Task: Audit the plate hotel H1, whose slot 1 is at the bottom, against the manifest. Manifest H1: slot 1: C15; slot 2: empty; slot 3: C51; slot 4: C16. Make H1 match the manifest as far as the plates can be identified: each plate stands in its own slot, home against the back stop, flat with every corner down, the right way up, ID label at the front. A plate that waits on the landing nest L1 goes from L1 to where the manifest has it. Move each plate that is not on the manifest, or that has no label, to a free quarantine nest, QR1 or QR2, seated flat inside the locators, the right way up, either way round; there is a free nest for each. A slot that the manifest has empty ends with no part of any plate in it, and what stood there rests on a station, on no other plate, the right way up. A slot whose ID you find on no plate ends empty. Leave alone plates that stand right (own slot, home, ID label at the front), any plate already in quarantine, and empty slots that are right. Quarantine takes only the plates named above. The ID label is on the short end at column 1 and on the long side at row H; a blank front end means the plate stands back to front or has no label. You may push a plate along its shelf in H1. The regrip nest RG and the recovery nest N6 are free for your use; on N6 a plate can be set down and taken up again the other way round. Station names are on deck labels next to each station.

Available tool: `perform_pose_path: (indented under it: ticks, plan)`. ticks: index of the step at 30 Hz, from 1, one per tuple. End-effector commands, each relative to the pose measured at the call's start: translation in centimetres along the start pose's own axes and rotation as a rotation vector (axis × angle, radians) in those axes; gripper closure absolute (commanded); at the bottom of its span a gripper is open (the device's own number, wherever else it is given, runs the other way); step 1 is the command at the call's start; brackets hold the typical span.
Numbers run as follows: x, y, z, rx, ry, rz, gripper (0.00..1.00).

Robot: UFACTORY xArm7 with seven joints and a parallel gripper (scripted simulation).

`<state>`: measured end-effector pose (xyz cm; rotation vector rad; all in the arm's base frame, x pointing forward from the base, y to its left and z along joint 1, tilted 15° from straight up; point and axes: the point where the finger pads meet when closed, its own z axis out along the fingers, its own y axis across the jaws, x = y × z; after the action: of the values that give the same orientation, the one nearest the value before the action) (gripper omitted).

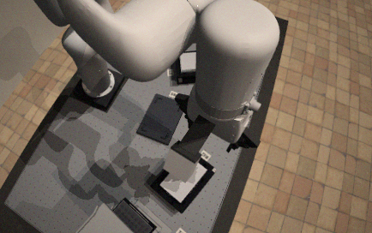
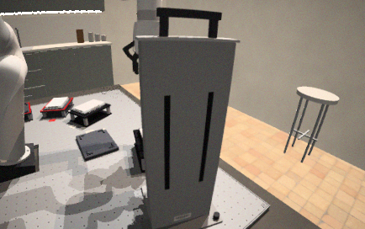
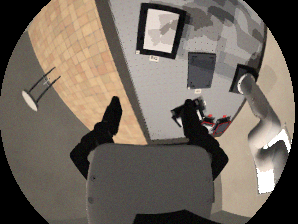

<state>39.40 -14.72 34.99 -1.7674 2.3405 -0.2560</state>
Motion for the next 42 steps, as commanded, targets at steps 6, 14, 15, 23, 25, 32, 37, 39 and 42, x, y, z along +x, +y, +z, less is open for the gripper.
perform_pose_path:
  ticks: [6, 14, 15, 23, 25, 32, 37, 39, 42]
  plan:
    - [3.1, -2.4, -0.2, 0.003, -0.006, -0.266, 0.0]
    - [6.3, -4.8, -0.2, 0.004, -0.005, -0.532, 0.0]
    - [6.3, -4.8, -0.2, 0.004, -0.005, -0.532, 0.0]
    - [9.2, -6.8, -0.2, 0.005, -0.004, -0.766, 0.0]
    - [10.0, -7.4, -0.2, 0.005, -0.004, -0.832, 0.0]
    - [10.8, -8.0, -0.2, 0.005, -0.004, -1.032, 0.0]
    - [10.8, -8.0, -0.2, 0.006, -0.003, -1.166, 0.0]
    - [10.8, -8.0, -0.2, 0.006, -0.003, -1.232, 0.0]
    - [10.8, -8.0, -0.2, 0.006, -0.003, -1.332, 0.0]
